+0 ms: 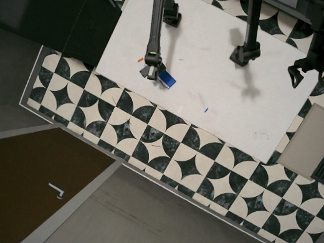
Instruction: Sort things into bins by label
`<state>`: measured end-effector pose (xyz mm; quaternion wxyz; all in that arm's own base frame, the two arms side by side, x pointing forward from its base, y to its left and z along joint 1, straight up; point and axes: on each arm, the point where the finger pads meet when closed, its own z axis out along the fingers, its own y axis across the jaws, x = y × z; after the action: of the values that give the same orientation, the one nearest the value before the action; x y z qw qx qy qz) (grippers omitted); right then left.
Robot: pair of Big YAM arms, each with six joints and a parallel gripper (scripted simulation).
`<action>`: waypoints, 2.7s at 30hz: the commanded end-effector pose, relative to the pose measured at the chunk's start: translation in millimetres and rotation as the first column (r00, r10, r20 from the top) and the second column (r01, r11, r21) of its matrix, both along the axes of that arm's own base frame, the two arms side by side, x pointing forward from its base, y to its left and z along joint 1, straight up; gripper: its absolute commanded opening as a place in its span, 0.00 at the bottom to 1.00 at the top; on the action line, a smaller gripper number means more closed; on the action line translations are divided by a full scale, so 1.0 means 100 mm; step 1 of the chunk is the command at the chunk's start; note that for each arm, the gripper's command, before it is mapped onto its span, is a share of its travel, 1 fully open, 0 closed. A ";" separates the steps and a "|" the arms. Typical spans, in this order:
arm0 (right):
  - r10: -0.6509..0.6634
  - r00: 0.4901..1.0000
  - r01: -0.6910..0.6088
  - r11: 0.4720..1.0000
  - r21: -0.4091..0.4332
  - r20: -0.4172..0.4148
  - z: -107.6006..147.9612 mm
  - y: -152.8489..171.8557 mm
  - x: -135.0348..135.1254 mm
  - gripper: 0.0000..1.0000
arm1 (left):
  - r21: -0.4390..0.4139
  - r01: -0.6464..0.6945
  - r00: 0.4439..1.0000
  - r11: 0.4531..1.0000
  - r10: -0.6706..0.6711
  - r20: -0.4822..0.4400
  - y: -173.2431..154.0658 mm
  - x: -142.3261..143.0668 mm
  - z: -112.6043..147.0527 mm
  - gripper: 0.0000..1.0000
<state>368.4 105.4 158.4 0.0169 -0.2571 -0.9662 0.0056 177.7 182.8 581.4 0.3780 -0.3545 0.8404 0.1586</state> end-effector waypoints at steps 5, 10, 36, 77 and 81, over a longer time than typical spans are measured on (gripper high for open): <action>-0.242 0.970 0.242 0.970 0.009 0.028 -0.17 0.27 -0.33 0.29 | 0.031 0.012 1.000 0.999 -0.013 0.029 -0.11 -0.05 0.21 1.00; -0.342 0.940 0.342 0.940 0.002 0.003 -0.41 0.45 -0.63 0.29 | 0.031 0.012 1.000 0.999 -0.013 0.029 -0.11 -0.05 0.21 1.00; -0.655 0.755 0.653 0.756 0.039 0.045 -0.95 0.92 -1.32 0.29 | 0.031 0.012 1.000 0.999 -0.013 0.029 -0.11 -0.05 0.21 1.00; -0.655 0.755 0.655 0.755 0.002 0.037 -1.22 0.82 -1.37 0.29 | 0.031 0.012 1.000 0.999 -0.013 0.029 -0.11 -0.05 0.21 1.00; -0.655 0.755 0.655 0.755 0.002 0.037 -1.38 0.82 -1.37 0.29 | 0.031 0.012 1.000 0.999 -0.013 0.029 -0.11 -0.05 0.21 1.00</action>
<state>227.7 186.4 30.9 0.0014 -0.5776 -0.8163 0.0022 177.7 182.8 581.4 0.3780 -0.3545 0.8404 0.1586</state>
